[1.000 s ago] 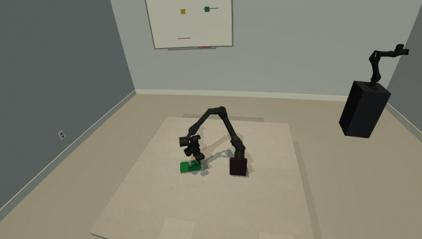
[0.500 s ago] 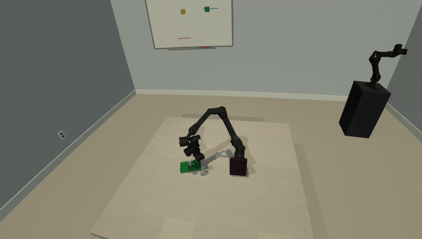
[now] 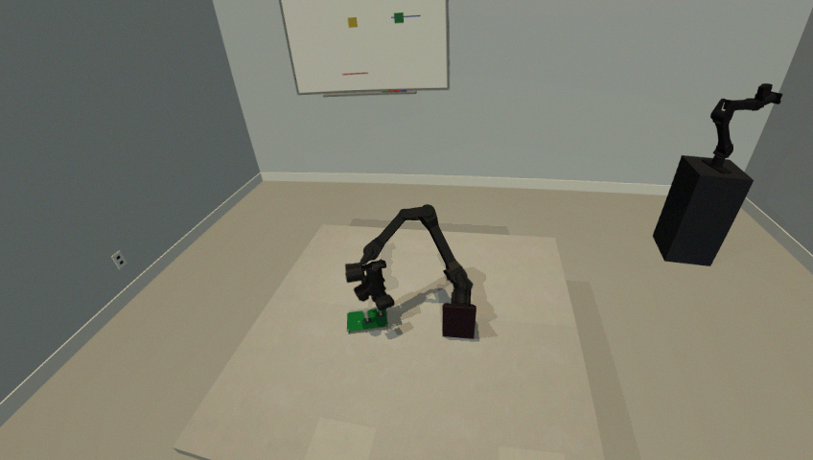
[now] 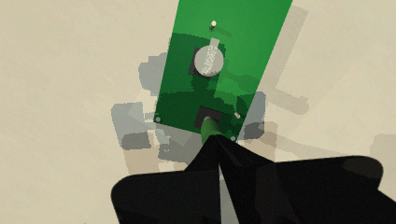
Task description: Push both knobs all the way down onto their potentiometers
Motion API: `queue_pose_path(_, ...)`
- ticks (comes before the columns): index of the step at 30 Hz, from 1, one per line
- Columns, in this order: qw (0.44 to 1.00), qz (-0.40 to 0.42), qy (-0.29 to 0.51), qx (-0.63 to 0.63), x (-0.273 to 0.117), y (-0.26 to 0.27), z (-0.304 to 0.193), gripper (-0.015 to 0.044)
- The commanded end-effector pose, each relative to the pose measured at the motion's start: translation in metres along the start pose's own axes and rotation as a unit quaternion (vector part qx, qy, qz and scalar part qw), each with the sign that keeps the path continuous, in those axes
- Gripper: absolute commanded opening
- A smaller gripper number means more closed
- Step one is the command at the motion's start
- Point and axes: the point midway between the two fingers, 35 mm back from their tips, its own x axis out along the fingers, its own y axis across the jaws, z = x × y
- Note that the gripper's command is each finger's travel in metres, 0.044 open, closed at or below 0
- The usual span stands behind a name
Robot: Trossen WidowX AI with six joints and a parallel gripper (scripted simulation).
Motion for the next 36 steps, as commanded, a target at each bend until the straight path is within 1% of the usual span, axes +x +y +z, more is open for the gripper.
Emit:
queue_pose_path(1,1.000,0.000,0.004,-0.003,0.0051,0.0009,-0.0008,0.0000)
queue_pose_path(36,1.000,0.000,0.004,-0.003,0.0092,0.0008,-0.0009,0.0000)
